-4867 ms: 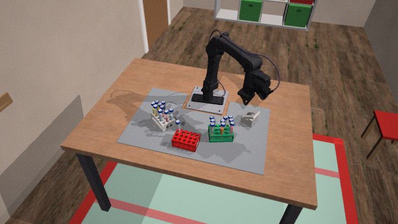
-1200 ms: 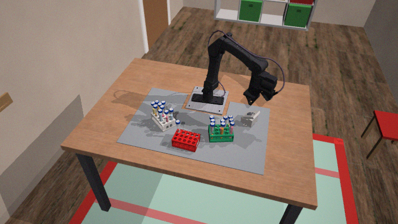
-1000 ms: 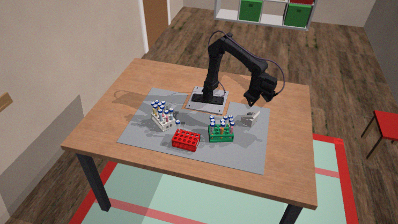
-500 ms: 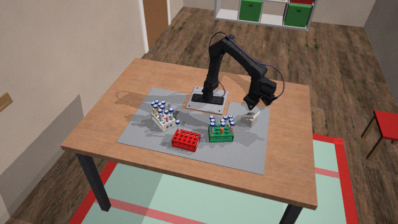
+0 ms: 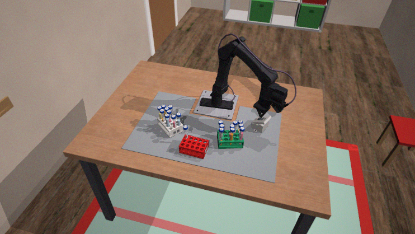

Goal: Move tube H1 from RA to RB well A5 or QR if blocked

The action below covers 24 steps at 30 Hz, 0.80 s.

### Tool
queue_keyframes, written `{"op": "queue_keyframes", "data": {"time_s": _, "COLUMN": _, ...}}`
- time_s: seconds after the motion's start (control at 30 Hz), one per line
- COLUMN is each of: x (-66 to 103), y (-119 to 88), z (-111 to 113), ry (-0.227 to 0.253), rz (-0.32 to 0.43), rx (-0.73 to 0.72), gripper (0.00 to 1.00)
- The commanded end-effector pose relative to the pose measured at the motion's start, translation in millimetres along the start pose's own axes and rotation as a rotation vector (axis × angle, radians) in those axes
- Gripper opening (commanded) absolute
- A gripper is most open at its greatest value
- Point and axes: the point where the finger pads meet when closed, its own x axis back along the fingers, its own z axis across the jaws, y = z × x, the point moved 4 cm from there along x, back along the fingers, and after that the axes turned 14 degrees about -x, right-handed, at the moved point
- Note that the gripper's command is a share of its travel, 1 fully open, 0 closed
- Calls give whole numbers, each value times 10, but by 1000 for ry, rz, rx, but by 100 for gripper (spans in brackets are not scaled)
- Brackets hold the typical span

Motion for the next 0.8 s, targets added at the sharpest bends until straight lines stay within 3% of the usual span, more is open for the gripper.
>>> {"op": "queue_keyframes", "data": {"time_s": 0.0, "x": 22, "y": 5, "z": 36, "ry": 8, "rz": -38, "rx": 6, "gripper": 0}}
{"op": "queue_keyframes", "data": {"time_s": 0.47, "x": 10, "y": 39, "z": 52, "ry": 14, "rz": -60, "rx": 6, "gripper": 0}}
{"op": "queue_keyframes", "data": {"time_s": 0.77, "x": -207, "y": -17, "z": 41, "ry": -2, "rz": -4, "rx": 7, "gripper": 0}}
